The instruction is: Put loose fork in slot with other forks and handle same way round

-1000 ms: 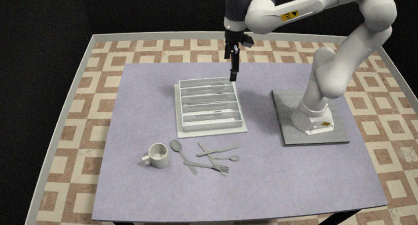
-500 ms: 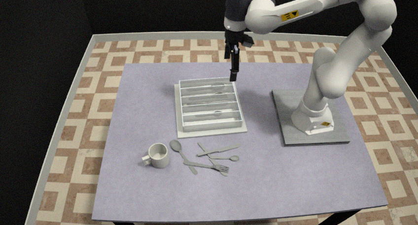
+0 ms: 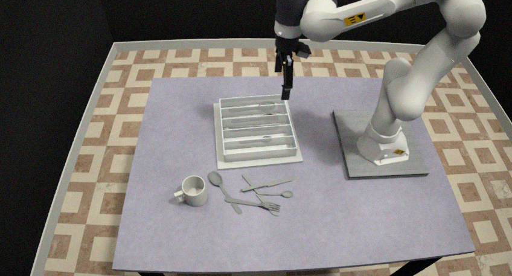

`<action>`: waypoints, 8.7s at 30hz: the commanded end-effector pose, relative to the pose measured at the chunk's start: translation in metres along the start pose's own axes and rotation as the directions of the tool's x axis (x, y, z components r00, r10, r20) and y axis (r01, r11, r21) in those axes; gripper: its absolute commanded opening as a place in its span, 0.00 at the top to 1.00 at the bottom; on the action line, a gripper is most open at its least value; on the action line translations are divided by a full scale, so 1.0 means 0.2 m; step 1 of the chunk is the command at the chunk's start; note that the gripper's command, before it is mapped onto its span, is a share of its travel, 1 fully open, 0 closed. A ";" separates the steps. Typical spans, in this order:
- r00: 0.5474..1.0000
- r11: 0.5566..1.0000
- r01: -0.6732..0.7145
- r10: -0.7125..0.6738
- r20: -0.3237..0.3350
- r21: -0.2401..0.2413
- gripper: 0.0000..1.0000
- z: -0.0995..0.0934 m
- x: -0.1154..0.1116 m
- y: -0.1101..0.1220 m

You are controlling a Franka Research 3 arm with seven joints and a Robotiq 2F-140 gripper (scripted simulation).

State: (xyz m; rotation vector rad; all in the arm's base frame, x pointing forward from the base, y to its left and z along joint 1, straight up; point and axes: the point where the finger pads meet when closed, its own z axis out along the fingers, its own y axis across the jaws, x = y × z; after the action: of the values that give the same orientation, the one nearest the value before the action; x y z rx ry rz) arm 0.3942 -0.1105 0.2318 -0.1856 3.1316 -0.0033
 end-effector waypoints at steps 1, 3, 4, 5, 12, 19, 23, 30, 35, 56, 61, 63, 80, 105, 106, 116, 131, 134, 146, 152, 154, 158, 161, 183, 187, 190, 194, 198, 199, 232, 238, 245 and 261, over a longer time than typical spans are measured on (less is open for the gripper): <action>1.000 1.000 0.005 -0.005 -0.006 0.001 0.00 0.00 0.01 0.00; 1.000 1.000 0.005 -0.005 -0.006 0.001 0.00 0.00 0.01 0.00; 1.000 1.000 0.005 -0.005 -0.006 0.001 0.00 0.00 0.01 0.00; 1.000 1.000 0.005 -0.005 -0.006 0.001 0.00 0.00 0.01 0.00; 0.980 0.980 0.197 -0.197 -0.004 -0.003 0.00 0.01 -0.08 0.05; 0.945 0.945 0.327 -0.327 -0.002 -0.006 0.00 0.01 -0.15 0.09; 0.918 0.918 0.397 -0.397 0.000 -0.007 0.00 0.02 -0.18 0.12; 0.869 0.869 0.495 -0.495 0.002 -0.008 0.00 0.02 -0.23 0.15; 0.814 0.814 0.581 -0.581 0.003 -0.009 0.00 0.03 -0.28 0.19; 0.546 0.545 0.838 -0.838 0.010 -0.010 0.00 0.06 -0.44 0.33; 0.467 0.467 0.884 -0.884 0.012 -0.009 0.00 0.07 -0.48 0.37; 0.435 0.435 0.900 -0.900 0.012 -0.009 0.00 0.07 -0.49 0.39; 0.154 0.154 0.988 -0.988 0.016 -0.006 0.00 0.11 -0.61 0.52; -0.266 -0.266 0.964 -0.964 0.018 -0.001 0.00 0.17 -0.76 0.73; -0.282 -0.282 0.959 -0.959 0.018 -0.001 0.00 0.18 -0.77 0.74; -0.412 -0.412 0.911 -0.911 0.017 0.001 0.00 0.20 -0.81 0.81; -0.656 -0.656 0.755 -0.755 0.015 0.003 0.00 0.26 -0.89 0.97; -0.691 -0.692 0.722 -0.722 0.015 0.003 0.00 0.27 -0.91 1.00; -0.829 -0.829 0.559 -0.559 0.013 0.004 0.00 0.31 -0.96 1.12; -0.883 -0.883 0.470 -0.470 0.012 0.003 0.00 0.34 -0.98 1.19; -0.899 -0.899 0.438 -0.438 0.011 0.003 0.00 0.35 -0.99 1.21; -0.929 -0.929 0.369 -0.369 0.011 0.003 0.00 0.36 -1.01 1.25; -0.949 -0.949 0.317 -0.317 0.010 0.002 0.00 0.38 -1.02 1.29; -1.000 -1.000 -0.009 0.009 0.008 -0.002 0.00 0.46 -1.07 1.50; -1.000 -1.000 -0.009 0.009 0.008 -0.002 0.00 0.46 -1.07 1.50; -1.000 -1.000 -0.009 0.009 0.008 -0.002 0.00 0.46 -1.07 1.50; -1.000 -1.000 -0.009 0.009 0.008 -0.002 0.00 0.46 -1.07 1.50; -1.000 -1.000 -0.009 0.009 0.008 -0.002 0.00 0.46 -1.07 1.50; -1.000 -1.000 -0.009 0.009 0.008 -0.002 0.00 0.46 -1.07 1.50; -1.000 -1.000 -0.009 0.009 0.008 -0.002 0.00 0.46 -1.07 1.50; -1.000 -1.000 -0.009 0.009 0.008 -0.002 0.00 0.46 -1.07 1.50; -0.991 -0.991 0.131 -0.131 0.008 -0.002 0.00 0.48 -0.93 1.59; -0.941 -0.941 0.338 -0.338 0.007 -0.004 0.00 0.50 -0.70 1.71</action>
State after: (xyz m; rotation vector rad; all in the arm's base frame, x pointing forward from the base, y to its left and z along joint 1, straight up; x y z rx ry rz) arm 0.4957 0.2412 0.1300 -3.1390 0.1252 0.0424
